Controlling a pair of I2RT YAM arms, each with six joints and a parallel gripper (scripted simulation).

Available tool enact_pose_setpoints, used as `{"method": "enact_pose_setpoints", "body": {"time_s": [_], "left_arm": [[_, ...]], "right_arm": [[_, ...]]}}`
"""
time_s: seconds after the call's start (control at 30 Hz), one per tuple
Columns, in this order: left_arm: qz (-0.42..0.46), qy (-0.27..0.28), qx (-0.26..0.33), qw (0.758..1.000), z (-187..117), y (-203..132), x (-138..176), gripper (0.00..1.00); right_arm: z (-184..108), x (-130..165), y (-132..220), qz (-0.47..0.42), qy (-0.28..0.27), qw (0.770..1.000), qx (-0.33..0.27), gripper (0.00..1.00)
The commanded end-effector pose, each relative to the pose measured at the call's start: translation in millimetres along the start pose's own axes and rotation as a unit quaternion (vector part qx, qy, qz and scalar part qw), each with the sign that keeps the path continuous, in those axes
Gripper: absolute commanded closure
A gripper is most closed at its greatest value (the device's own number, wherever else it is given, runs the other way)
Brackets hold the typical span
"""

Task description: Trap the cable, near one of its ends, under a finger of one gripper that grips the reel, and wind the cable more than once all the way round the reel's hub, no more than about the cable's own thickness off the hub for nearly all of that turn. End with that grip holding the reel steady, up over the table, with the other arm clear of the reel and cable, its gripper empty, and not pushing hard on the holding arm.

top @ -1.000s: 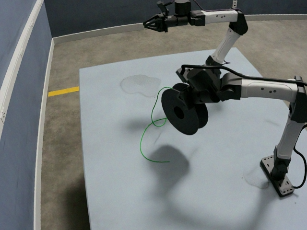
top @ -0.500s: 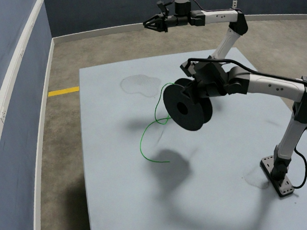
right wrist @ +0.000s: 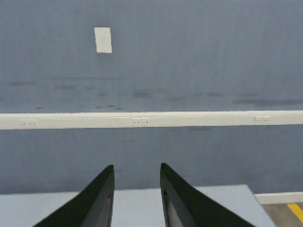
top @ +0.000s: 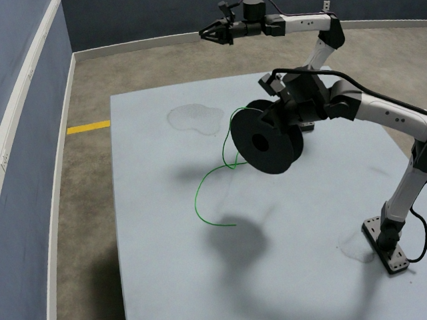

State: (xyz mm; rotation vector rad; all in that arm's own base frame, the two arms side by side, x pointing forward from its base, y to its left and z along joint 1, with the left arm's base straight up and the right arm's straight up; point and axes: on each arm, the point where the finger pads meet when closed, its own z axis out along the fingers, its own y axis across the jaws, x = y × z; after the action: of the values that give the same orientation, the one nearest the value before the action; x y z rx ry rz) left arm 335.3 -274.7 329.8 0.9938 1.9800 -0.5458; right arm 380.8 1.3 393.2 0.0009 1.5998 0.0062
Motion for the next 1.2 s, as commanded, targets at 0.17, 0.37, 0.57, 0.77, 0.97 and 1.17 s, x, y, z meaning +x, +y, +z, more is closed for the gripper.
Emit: {"method": "enact_pose_setpoints", "body": {"time_s": [0.17, 0.37, 0.57, 0.77, 0.97, 1.17], "left_arm": [[-0.008, -0.051, -0.033, 0.998, -46, -8, -43, 1.0], [-0.02, -0.05, -0.051, 0.997, -62, -10, -50, 1.0], [-0.028, -0.05, -0.062, 0.996, -71, -11, -55, 1.0], [-0.042, -0.03, -0.077, 0.996, -67, -9, -56, 1.0], [-0.052, -0.032, -0.092, 0.994, -82, -12, -63, 1.0], [-0.057, -0.033, -0.101, 0.993, -90, -13, -68, 1.0]], "right_arm": [[-4, -9, -4, -0.006, -0.019, 1.0, 0.006, 0.7], [-4, -9, -4, -0.006, -0.019, 1.0, 0.006, 0.7], [-4, -9, -4, -0.006, -0.019, 1.0, 0.006, 0.7], [-4, -9, -4, -0.006, -0.019, 1.0, 0.006, 0.7], [-4, -9, -4, -0.006, -0.019, 1.0, 0.006, 0.7], [-4, -9, -4, -0.006, -0.019, 1.0, 0.006, 0.7]]}}
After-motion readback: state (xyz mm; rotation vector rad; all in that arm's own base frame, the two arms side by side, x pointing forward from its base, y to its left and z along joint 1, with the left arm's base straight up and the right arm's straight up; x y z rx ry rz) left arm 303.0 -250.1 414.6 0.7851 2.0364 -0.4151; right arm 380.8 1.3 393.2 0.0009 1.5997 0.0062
